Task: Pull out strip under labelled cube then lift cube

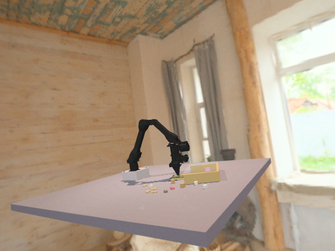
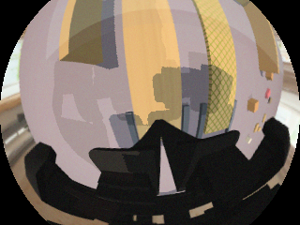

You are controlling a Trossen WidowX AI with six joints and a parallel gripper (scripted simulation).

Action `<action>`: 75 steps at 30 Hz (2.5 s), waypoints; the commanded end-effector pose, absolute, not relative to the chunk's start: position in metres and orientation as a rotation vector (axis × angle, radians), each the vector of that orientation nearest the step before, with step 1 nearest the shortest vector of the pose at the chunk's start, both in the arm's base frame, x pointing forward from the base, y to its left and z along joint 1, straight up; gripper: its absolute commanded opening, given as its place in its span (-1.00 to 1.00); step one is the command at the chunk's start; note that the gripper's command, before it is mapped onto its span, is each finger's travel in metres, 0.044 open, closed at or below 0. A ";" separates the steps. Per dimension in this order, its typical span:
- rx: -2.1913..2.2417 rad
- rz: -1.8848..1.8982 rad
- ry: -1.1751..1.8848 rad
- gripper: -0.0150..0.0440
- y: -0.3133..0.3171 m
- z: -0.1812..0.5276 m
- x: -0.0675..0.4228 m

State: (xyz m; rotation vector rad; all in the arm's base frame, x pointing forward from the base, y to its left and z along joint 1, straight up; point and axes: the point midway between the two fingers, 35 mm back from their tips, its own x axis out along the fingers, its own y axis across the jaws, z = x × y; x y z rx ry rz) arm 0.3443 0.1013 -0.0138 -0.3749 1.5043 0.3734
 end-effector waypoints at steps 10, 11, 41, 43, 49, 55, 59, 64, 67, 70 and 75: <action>-0.381 0.378 1.506 -0.49 0.101 -0.016 0.343; -0.381 0.378 1.506 -0.49 0.101 -0.016 0.343; -0.381 0.378 1.506 -0.49 0.101 -0.018 0.343; -0.381 0.378 1.506 -0.49 0.100 -0.018 0.342; -0.381 0.377 1.507 -0.49 0.095 -0.019 0.334; -0.381 0.377 1.507 -0.49 0.091 -0.020 0.326; -0.382 0.377 1.508 -0.49 0.088 -0.020 0.320; -0.382 0.377 1.509 -0.49 0.084 -0.021 0.313; -0.382 0.377 1.509 -0.49 0.082 -0.021 0.309; -0.382 0.377 1.510 -0.49 0.080 -0.021 0.305; -0.382 0.377 1.510 -0.49 0.076 -0.022 0.299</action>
